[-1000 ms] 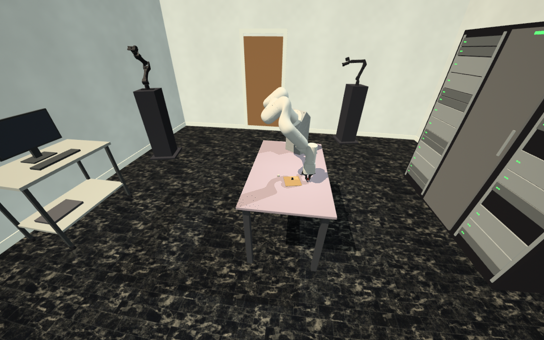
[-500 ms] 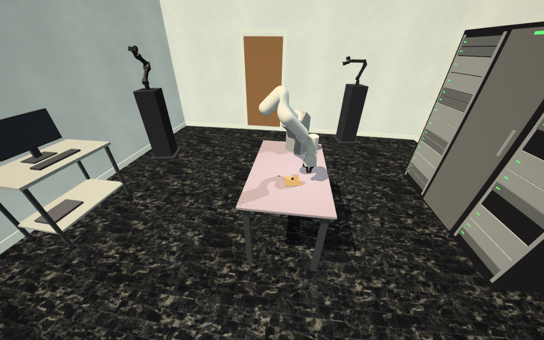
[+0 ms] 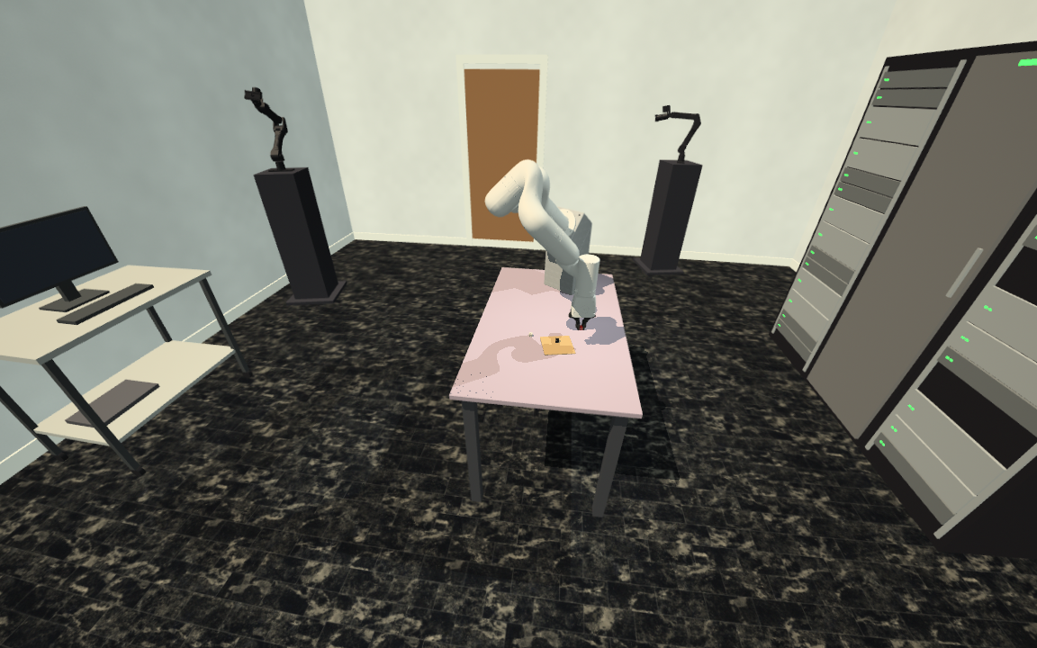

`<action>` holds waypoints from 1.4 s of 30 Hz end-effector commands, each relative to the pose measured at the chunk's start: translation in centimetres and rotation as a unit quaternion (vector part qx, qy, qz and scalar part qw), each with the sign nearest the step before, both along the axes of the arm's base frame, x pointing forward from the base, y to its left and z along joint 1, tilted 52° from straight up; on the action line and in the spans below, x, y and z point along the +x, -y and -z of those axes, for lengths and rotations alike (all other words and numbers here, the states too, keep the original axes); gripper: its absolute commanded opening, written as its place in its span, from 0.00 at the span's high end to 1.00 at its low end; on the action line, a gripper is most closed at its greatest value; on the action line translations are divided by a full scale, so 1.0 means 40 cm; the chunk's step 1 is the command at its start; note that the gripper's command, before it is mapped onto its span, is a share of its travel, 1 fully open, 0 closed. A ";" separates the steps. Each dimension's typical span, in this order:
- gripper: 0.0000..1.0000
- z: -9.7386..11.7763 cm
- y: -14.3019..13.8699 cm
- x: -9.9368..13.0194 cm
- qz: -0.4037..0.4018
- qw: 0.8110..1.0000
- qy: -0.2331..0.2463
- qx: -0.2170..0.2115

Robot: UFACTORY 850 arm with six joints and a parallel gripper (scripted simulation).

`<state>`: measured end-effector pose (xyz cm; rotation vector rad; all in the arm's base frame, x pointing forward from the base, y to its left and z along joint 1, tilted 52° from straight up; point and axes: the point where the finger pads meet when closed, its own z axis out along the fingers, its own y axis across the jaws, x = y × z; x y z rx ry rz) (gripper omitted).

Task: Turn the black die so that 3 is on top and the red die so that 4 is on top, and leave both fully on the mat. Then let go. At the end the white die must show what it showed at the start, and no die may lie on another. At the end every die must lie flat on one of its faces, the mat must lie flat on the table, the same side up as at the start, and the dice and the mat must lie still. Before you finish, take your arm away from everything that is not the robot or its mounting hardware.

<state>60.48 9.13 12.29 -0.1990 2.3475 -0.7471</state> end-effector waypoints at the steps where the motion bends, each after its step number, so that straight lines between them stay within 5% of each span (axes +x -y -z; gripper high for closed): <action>1: 0.89 -0.074 0.083 0.004 0.013 1.000 0.011 0.017; 6: 0.89 -0.153 0.183 -0.007 0.030 0.999 0.025 0.033; 21: 0.89 -0.155 0.187 -0.007 0.031 0.999 0.026 0.033; 42: 0.89 -0.051 0.263 0.101 0.031 0.999 0.025 0.034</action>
